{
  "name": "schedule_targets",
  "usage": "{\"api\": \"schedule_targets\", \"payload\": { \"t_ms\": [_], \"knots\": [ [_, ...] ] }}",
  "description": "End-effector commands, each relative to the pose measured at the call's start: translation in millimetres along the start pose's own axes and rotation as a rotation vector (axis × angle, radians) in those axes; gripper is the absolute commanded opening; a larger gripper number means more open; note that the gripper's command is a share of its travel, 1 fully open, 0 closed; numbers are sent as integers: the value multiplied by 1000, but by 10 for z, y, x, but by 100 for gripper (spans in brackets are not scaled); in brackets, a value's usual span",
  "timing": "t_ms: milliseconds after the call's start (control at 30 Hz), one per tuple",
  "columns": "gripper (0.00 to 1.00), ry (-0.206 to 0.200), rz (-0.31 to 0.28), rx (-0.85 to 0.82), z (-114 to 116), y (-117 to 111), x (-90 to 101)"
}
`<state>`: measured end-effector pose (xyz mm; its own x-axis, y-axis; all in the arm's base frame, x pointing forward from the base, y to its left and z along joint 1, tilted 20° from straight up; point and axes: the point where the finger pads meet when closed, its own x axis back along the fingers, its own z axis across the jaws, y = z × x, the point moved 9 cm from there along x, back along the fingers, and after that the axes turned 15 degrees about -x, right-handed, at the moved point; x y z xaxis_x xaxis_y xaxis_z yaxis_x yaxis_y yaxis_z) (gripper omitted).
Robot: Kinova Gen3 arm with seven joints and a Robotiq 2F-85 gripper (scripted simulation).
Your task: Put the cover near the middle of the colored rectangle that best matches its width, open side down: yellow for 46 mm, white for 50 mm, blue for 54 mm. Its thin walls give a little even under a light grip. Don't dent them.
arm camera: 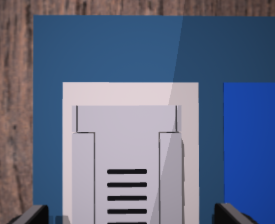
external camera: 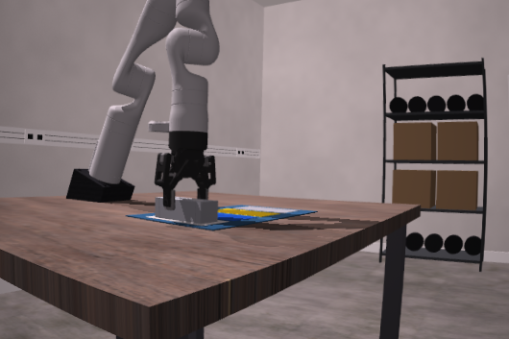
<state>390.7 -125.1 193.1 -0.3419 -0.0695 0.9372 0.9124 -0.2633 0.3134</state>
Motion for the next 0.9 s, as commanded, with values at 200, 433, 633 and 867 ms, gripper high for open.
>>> {"api": "schedule_targets", "payload": {
  "t_ms": [200, 433, 633, 867],
  "knots": [
    [100, -1, -2, 0, -3, 4, 153],
    [100, -1, -2, 0, -3, 3, 328],
    [100, -1, -2, 0, -3, 3, 573],
    [100, -1, -2, 0, -3, 3, 762]
  ]
}}
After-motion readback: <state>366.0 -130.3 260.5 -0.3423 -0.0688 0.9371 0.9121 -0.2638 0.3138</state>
